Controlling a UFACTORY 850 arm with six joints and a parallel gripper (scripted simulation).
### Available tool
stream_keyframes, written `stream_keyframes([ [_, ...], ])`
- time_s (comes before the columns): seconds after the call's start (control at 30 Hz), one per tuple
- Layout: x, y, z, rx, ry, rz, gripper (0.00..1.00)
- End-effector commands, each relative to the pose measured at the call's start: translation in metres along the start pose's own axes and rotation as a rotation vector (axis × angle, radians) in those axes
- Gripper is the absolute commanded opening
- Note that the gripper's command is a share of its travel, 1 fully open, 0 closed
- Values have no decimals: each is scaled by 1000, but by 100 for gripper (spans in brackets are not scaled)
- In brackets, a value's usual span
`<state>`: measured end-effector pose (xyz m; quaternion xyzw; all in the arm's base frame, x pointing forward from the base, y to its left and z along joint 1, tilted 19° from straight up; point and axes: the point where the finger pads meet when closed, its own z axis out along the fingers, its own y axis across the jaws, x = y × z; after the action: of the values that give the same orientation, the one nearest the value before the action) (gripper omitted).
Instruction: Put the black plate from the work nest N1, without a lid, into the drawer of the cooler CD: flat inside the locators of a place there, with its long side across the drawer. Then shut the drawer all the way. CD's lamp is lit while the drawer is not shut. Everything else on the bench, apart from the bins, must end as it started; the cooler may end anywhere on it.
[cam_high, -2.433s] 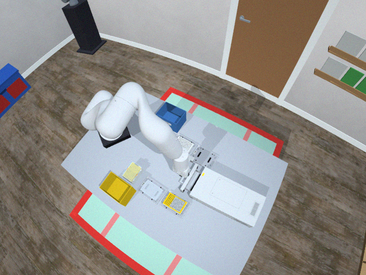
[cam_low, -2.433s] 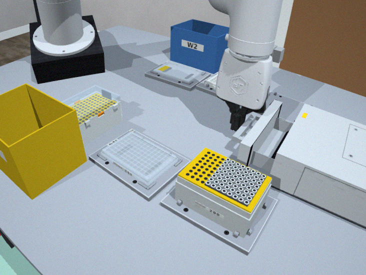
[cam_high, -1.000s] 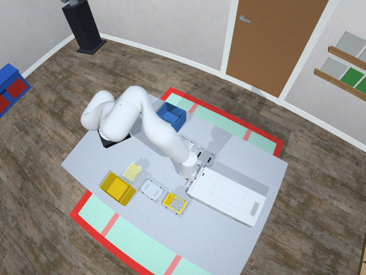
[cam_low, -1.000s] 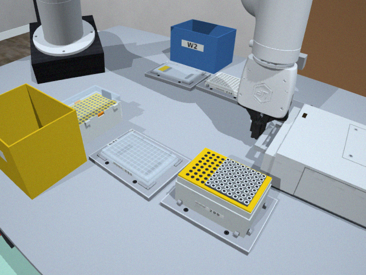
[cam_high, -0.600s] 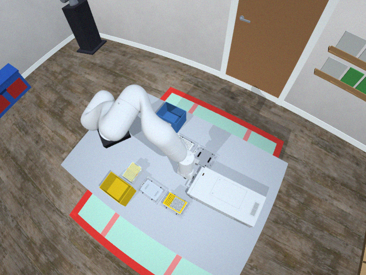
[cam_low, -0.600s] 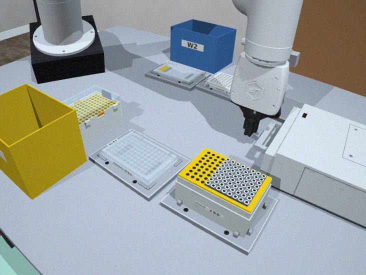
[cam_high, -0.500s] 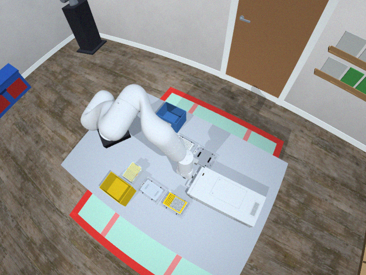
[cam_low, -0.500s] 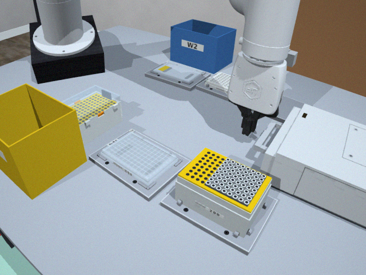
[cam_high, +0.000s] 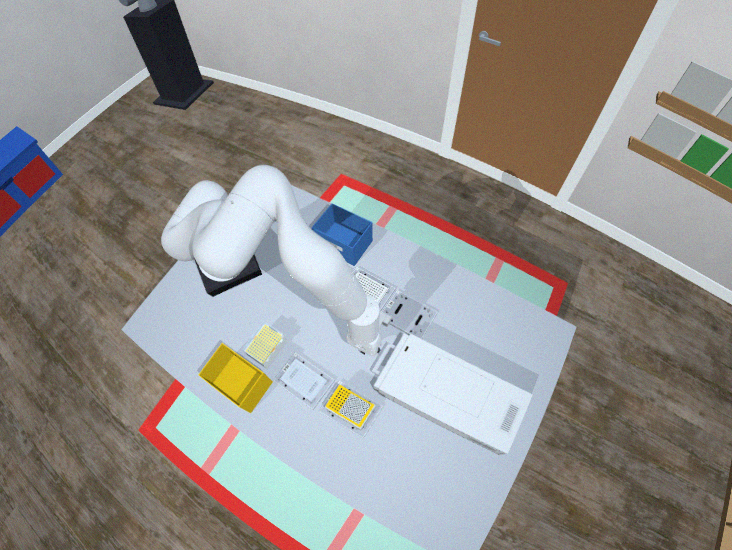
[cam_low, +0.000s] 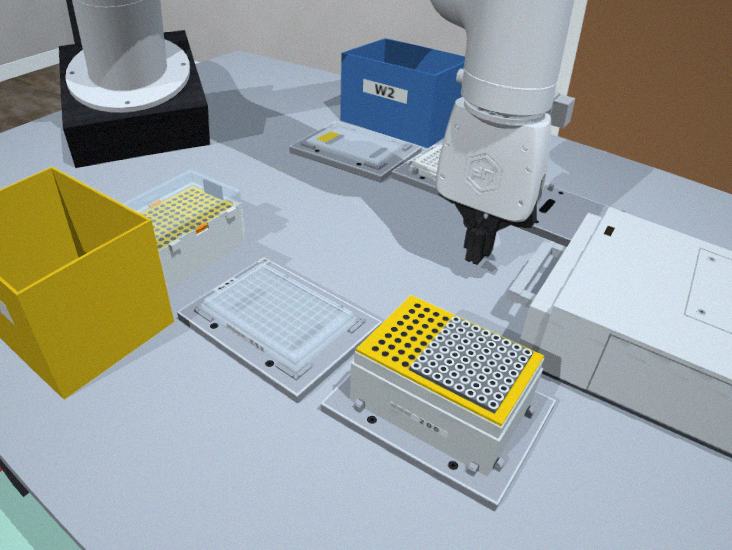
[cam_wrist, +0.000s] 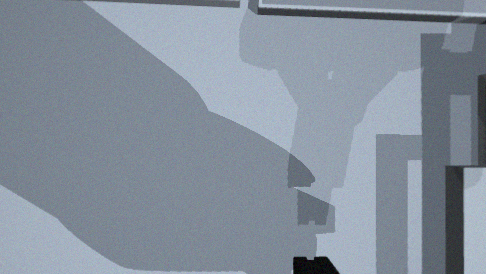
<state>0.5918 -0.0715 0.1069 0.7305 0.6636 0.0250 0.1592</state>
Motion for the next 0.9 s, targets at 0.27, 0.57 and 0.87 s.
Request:
stream_keyframes([
  [0.27,0,-12,-1,-7,-3,1,0],
  [0.57,0,-12,-1,-7,-3,1,0],
  [0.87,0,-12,-12,-7,-3,1,0],
])
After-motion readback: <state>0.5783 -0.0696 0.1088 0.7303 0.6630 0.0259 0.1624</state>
